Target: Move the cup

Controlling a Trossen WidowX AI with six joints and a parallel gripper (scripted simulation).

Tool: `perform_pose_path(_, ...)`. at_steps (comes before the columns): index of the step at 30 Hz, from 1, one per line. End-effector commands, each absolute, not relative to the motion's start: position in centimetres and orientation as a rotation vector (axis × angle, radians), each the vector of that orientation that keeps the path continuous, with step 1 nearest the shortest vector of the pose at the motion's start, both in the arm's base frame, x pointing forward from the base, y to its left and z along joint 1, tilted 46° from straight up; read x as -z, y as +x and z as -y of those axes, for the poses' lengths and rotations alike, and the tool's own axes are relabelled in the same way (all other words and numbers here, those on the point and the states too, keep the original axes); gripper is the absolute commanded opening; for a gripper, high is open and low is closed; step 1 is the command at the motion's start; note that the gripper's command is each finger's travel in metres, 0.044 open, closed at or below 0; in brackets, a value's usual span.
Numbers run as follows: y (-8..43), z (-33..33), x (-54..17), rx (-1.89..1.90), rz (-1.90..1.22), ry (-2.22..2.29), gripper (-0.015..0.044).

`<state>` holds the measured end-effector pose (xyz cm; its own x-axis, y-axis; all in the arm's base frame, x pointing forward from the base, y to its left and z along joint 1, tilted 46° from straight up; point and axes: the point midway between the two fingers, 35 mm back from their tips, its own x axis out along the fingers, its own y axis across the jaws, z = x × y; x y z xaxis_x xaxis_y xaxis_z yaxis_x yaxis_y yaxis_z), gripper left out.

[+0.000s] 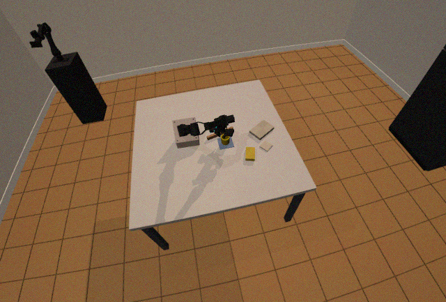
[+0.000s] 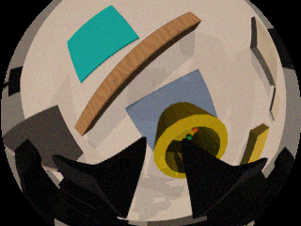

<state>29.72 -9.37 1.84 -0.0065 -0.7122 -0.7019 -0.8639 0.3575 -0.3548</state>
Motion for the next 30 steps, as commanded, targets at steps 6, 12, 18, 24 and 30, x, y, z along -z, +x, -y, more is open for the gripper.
perform_pose_path(6,29.3,10.5,-0.7,-0.229,-1.774,-1.406,0.0167)
perform_pose_path(12,29.2,10.9,-0.3,-0.228,-1.775,-1.406,0.0167)
perform_pose_path(18,29.4,10.8,-0.5,-0.221,-1.765,-1.400,0.0153)
perform_pose_path(24,29.4,10.8,-0.5,-0.221,-1.765,-1.400,0.0113)
perform_pose_path(30,29.4,10.8,-0.5,-0.221,-1.765,-1.400,0.0073)
